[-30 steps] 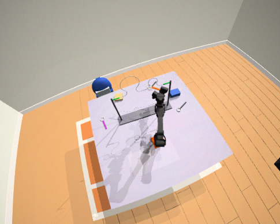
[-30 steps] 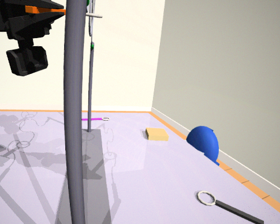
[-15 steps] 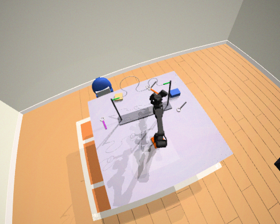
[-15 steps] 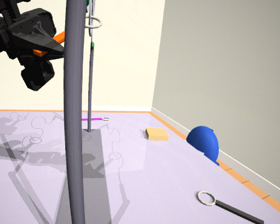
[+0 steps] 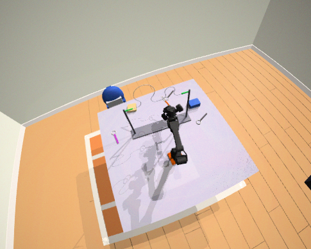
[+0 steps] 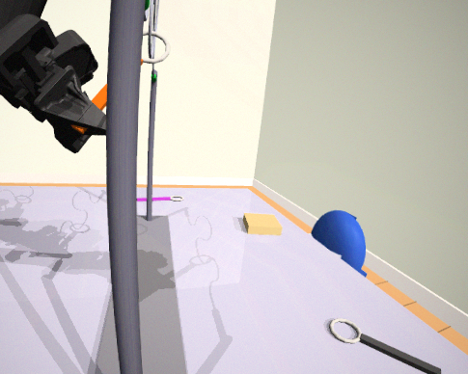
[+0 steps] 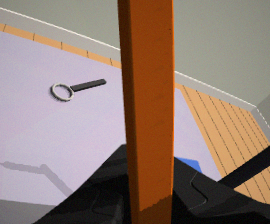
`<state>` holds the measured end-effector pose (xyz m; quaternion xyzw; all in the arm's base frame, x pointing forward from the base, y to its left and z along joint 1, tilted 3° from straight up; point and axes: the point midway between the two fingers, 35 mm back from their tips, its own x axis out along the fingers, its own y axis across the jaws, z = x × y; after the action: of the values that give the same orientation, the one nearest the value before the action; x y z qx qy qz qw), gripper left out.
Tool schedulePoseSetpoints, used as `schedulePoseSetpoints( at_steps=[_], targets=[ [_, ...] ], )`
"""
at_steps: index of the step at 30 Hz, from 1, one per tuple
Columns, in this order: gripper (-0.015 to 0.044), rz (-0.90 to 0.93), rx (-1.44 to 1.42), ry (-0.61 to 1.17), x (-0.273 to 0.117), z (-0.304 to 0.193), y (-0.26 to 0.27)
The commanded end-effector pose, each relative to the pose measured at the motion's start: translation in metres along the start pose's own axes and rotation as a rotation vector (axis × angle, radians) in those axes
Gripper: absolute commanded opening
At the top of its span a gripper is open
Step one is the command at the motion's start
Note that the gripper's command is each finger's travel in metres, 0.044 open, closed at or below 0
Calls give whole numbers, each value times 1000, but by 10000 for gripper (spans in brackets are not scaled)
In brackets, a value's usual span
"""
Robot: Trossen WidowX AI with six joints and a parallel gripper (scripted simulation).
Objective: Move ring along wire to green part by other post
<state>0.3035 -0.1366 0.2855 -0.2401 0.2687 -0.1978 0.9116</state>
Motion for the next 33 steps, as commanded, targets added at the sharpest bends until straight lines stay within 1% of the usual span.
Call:
schedulePoseSetpoints(
  at_steps=[1, 17, 33],
  targets=[
    [-150, 48, 98, 18, -2, -1, 15],
    [-150, 189, 344, 48, -14, 10, 59],
    [-150, 245, 441, 59, -24, 22, 83]
  ],
)
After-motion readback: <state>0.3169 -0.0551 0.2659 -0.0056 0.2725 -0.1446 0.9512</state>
